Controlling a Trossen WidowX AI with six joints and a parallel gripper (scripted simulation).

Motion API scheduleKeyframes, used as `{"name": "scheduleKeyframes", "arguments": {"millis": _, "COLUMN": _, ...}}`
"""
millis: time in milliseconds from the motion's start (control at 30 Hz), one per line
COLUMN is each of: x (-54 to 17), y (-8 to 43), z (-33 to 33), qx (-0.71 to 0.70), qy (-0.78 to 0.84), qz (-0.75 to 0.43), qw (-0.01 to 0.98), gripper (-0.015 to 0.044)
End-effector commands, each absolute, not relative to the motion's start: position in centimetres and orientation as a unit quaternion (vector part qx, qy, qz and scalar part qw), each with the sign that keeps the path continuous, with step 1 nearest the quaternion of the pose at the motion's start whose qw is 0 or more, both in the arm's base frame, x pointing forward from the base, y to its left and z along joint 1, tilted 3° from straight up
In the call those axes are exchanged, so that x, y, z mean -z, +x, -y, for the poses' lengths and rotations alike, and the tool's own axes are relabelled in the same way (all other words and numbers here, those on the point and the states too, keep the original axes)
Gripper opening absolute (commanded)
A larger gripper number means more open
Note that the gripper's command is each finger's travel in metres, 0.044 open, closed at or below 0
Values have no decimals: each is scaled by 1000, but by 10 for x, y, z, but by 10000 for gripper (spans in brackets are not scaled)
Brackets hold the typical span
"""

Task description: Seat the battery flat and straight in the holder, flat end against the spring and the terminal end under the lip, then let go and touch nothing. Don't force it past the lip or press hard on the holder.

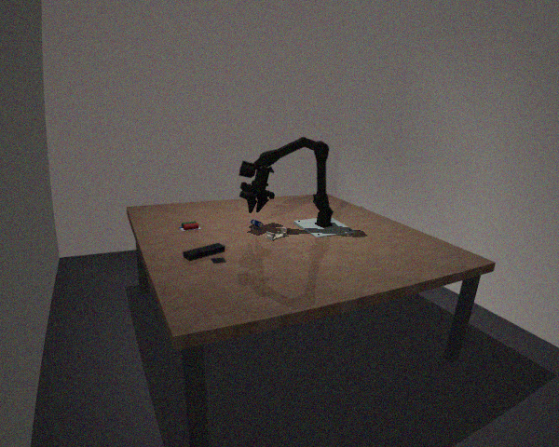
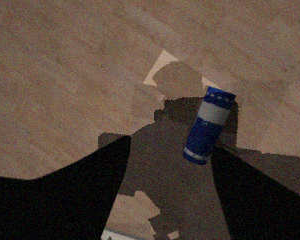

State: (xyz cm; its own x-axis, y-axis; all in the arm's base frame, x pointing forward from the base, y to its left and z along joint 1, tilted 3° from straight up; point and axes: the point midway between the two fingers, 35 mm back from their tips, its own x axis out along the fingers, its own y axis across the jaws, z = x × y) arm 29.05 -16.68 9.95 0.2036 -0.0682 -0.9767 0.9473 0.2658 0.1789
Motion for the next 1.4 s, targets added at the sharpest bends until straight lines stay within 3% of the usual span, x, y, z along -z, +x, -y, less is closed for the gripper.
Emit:
{"name": "scheduleKeyframes", "arguments": {"millis": 0, "x": -82, "y": 269, "z": 179, "qx": 457, "qy": 501, "qz": -513, "qw": 526, "gripper": 240}}
{"name": "scheduleKeyframes", "arguments": {"millis": 1367, "x": -32, "y": 272, "z": 177, "qx": 457, "qy": 501, "qz": -514, "qw": 526, "gripper": 240}}
